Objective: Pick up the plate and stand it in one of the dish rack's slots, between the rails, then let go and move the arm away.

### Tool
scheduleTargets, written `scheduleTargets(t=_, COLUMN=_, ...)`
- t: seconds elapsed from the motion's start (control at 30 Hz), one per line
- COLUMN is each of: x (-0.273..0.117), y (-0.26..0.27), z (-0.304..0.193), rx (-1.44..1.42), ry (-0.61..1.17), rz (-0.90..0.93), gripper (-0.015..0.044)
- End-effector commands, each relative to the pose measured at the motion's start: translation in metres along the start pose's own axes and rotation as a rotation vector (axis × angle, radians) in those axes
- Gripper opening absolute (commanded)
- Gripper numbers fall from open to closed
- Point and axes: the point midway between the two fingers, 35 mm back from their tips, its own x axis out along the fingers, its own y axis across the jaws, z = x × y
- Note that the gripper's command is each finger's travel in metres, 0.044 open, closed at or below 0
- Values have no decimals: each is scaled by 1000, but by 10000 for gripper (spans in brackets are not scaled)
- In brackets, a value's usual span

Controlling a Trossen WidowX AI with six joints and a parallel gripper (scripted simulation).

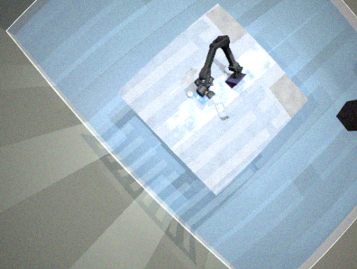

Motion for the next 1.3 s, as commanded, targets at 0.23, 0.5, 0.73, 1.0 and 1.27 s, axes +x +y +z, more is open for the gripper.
scheduleTargets(t=0.23, x=-52, y=4, z=6, rx=1, ry=-16, rz=14, gripper=0)
scheduleTargets(t=0.5, x=-85, y=4, z=8, rx=0, ry=-22, rz=14, gripper=0)
scheduleTargets(t=0.73, x=-112, y=4, z=8, rx=-1, ry=-28, rz=11, gripper=0)
scheduleTargets(t=1.0, x=-129, y=9, z=6, rx=17, ry=-30, rz=12, gripper=0)
scheduleTargets(t=1.27, x=-131, y=95, z=-30, rx=250, ry=0, rz=23, gripper=0)
